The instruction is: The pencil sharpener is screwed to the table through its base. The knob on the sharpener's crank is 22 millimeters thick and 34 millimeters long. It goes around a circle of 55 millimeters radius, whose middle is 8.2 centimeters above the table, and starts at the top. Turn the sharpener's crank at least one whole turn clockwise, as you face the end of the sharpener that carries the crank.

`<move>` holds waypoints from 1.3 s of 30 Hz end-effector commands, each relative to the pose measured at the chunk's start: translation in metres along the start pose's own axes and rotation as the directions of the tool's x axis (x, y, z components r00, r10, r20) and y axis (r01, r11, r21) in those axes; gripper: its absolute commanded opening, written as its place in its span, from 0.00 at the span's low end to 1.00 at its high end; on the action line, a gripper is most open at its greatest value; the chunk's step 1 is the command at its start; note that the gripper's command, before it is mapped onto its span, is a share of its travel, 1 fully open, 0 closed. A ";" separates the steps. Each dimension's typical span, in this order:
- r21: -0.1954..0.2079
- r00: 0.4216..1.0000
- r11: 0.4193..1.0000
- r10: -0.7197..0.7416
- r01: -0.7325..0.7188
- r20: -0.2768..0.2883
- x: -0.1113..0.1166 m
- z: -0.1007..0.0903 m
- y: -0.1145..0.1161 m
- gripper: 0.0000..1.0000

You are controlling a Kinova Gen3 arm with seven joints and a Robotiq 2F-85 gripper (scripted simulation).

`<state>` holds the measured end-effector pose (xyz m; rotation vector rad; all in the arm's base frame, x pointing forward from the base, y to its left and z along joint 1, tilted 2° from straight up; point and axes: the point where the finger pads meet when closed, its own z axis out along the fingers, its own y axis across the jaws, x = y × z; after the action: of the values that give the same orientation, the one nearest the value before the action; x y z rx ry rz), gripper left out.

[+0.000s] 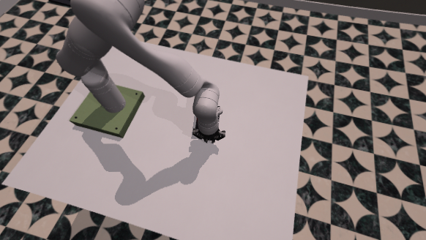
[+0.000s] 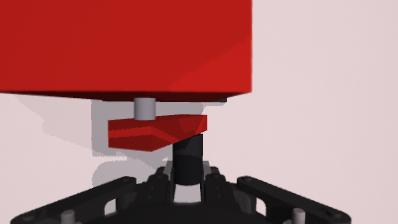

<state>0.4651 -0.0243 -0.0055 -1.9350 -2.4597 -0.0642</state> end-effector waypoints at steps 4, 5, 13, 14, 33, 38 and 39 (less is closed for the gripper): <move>0.003 1.000 1.000 0.001 -0.001 0.000 0.000 0.001 -0.006 0.00; 0.003 1.000 1.000 0.001 -0.001 0.000 0.000 0.001 -0.006 0.00; 0.003 1.000 1.000 0.001 -0.001 0.000 0.000 0.002 -0.008 0.00; 0.003 1.000 1.000 0.001 -0.001 0.000 0.000 0.002 -0.008 0.00; 0.003 1.000 1.000 0.001 -0.001 0.000 0.000 0.002 -0.008 0.00; 0.003 1.000 1.000 0.001 -0.001 0.000 0.000 0.002 -0.008 0.00; 0.003 1.000 1.000 0.001 -0.001 0.000 0.000 0.002 -0.008 0.00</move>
<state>0.4579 -0.0259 -0.0078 -1.9348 -2.4575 -0.0619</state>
